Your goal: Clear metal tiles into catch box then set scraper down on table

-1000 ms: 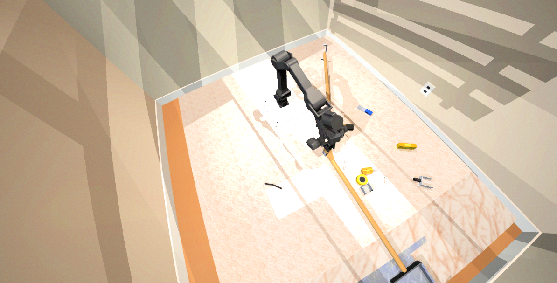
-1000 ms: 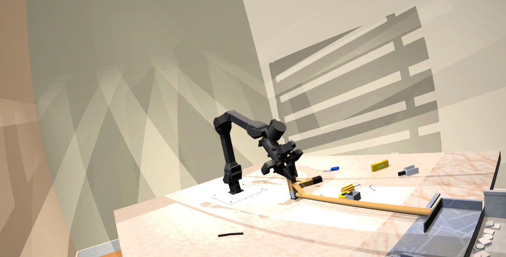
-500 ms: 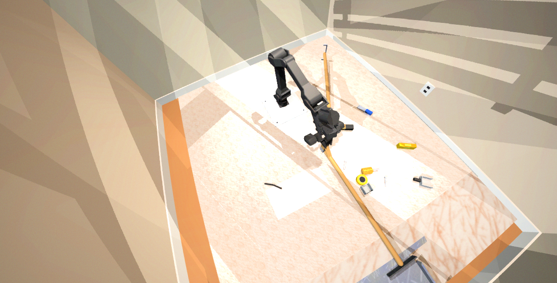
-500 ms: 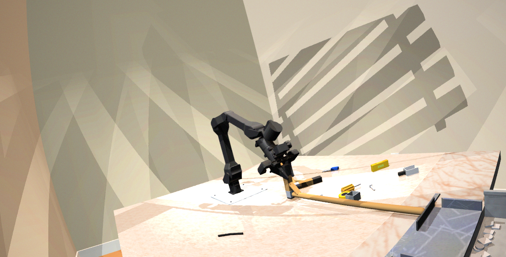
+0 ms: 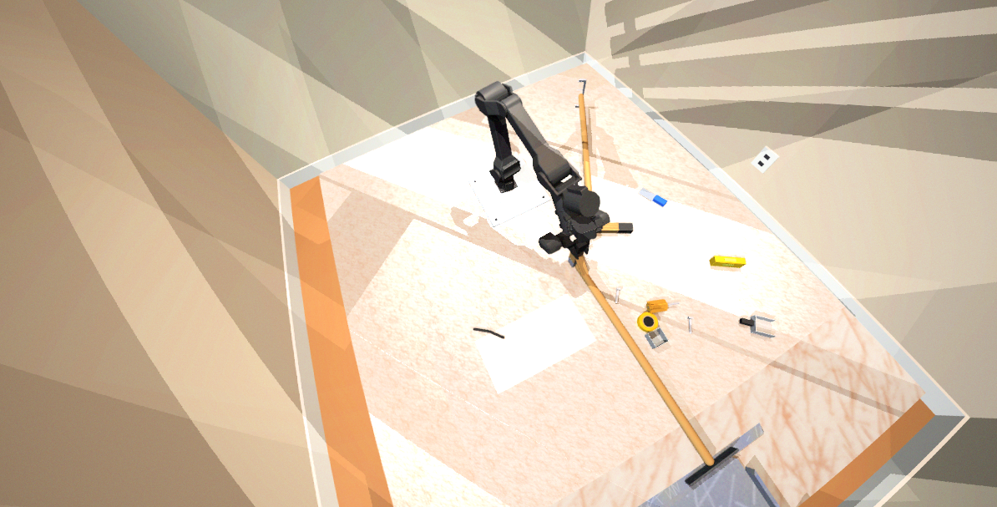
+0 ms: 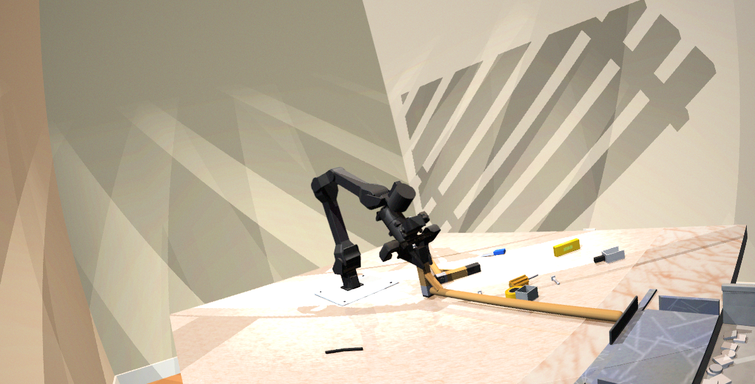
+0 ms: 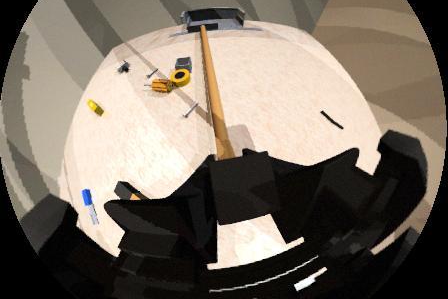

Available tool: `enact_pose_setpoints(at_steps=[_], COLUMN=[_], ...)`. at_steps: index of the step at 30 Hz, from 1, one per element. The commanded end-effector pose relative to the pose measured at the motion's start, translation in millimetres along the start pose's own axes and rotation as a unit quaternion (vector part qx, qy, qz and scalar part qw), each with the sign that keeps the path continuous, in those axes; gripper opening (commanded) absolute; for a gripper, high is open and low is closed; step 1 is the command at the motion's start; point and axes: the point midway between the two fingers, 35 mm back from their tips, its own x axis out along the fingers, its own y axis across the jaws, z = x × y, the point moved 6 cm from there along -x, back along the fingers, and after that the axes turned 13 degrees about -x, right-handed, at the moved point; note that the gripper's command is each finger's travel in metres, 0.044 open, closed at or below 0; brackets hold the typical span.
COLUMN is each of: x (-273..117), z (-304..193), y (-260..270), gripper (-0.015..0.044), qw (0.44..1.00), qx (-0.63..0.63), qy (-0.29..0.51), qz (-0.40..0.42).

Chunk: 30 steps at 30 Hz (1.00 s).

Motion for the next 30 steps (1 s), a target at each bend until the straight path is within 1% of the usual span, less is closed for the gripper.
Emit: enact_pose_setpoints(at_steps=[1,30], x=[-6.7,-20.4], z=[-1.2,-36.9], y=[-0.4,-0.4], gripper=[0.0000,0.0000], qw=[1.000,1.000], qx=[0.004,0.004], qy=[-0.011,-0.011], qz=[-0.003,-0.003])
